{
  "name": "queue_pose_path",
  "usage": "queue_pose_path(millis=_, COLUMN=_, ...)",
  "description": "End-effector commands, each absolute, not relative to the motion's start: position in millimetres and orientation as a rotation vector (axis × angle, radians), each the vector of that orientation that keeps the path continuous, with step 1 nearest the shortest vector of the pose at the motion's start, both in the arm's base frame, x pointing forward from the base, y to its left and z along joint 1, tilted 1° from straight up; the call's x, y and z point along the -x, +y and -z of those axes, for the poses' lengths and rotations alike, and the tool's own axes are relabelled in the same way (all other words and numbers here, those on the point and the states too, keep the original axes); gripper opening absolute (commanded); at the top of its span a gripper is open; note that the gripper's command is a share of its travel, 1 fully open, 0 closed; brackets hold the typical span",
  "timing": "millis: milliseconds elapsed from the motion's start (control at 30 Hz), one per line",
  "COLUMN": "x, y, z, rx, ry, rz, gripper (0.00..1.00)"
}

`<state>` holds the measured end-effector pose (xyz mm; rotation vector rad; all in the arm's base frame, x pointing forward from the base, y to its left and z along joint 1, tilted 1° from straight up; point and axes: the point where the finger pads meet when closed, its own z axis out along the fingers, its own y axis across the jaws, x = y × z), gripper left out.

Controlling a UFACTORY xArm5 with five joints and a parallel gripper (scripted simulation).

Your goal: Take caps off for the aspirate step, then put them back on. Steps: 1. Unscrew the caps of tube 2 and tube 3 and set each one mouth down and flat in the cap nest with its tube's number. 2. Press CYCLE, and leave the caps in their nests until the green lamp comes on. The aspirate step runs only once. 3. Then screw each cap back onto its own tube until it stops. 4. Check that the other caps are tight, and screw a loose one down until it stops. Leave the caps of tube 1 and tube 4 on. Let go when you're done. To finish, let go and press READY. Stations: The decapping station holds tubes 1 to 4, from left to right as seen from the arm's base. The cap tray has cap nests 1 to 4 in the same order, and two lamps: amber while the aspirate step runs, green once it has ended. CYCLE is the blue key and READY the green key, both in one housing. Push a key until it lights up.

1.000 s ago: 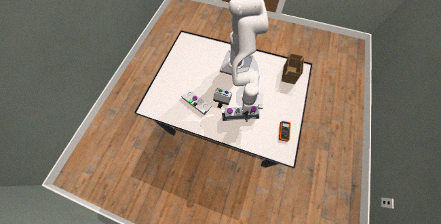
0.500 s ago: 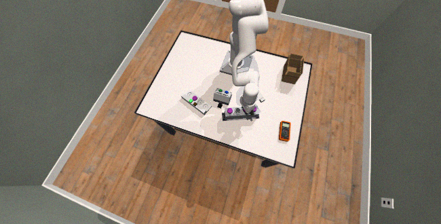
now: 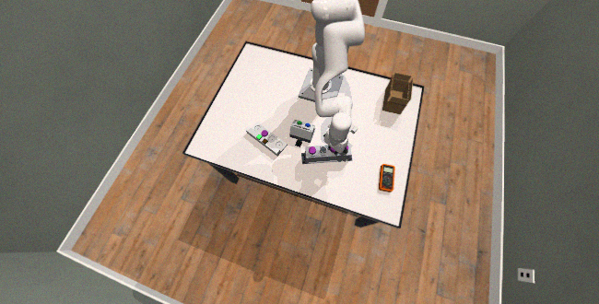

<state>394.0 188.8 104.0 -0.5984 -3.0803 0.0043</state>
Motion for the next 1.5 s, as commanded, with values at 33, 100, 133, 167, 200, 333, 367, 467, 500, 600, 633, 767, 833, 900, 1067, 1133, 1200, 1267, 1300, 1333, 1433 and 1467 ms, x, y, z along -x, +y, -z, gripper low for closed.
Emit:
queue_pose_path(millis=33, x=-395.5, y=189.4, z=-105.5, rx=0.587, ry=-3.092, rz=-0.01, gripper=0.0)
queue_pose_path(millis=100, x=-395.5, y=189.4, z=-105.5, rx=0.587, ry=-3.092, rz=-0.01, gripper=0.0)
queue_pose_path(millis=133, x=-395.5, y=189.4, z=-105.5, rx=0.587, ry=-3.092, rz=-0.01, gripper=0.0)
queue_pose_path(millis=167, x=-395.5, y=189.4, z=-105.5, rx=0.587, ry=-3.092, rz=-0.01, gripper=0.0)
queue_pose_path(millis=200, x=-395.5, y=189.4, z=-105.5, rx=0.587, ry=-3.092, rz=-0.01, gripper=0.0)
queue_pose_path(millis=333, x=-395.5, y=189.4, z=-105.5, rx=0.587, ry=-3.092, rz=-0.01, gripper=0.0)
queue_pose_path(millis=367, x=-395.5, y=189.4, z=-105.4, rx=0.664, ry=-3.077, rz=-0.009, gripper=0.0)
queue_pose_path(millis=467, x=-395.5, y=189.4, z=-105.4, rx=0.74, ry=-3.059, rz=-0.009, gripper=0.0)
queue_pose_path(millis=500, x=-395.5, y=189.4, z=-105.4, rx=0.817, ry=-3.04, rz=-0.009, gripper=0.0)
queue_pose_path(millis=600, x=-395.5, y=189.4, z=-105.2, rx=1.042, ry=-2.971, rz=-0.008, gripper=0.0)
queue_pose_path(millis=633, x=-395.5, y=189.4, z=-105.2, rx=1.116, ry=-2.944, rz=-0.008, gripper=0.0)
queue_pose_path(millis=767, x=-395.5, y=189.4, z=-105.0, rx=1.356, ry=-2.841, rz=-0.006, gripper=0.0)
queue_pose_path(millis=833, x=-395.5, y=189.4, z=-104.9, rx=1.47, ry=-2.784, rz=-0.006, gripper=0.0)
queue_pose_path(millis=900, x=-395.5, y=189.4, z=-104.9, rx=1.582, ry=-2.723, rz=-0.005, gripper=0.0)
queue_pose_path(millis=1067, x=-395.5, y=189.4, z=-104.8, rx=1.796, ry=-2.587, rz=-0.005, gripper=0.0)
queue_pose_path(millis=1133, x=-395.5, y=189.4, z=-104.7, rx=1.922, ry=-2.495, rz=-0.004, gripper=0.0)
queue_pose_path(millis=1200, x=-395.5, y=189.4, z=-104.6, rx=2.012, ry=-2.423, rz=-0.003, gripper=0.0)
queue_pose_path(millis=1267, x=-395.5, y=189.4, z=-104.5, rx=2.107, ry=-2.34, rz=-0.003, gripper=0.0)
queue_pose_path(millis=1300, x=-395.5, y=189.4, z=-104.5, rx=2.155, ry=-2.297, rz=-0.002, gripper=0.0)
queue_pose_path(millis=1333, x=-395.5, y=189.4, z=-104.5, rx=2.201, ry=-2.253, rz=-0.002, gripper=0.0)
queue_pose_path(millis=1433, x=-395.5, y=189.4, z=-104.3, rx=2.333, ry=-2.116, rz=-0.001, gripper=0.0)
queue_pose_path(millis=1467, x=-395.5, y=189.4, z=-104.3, rx=2.375, ry=-2.068, rz=-0.001, gripper=0.0)
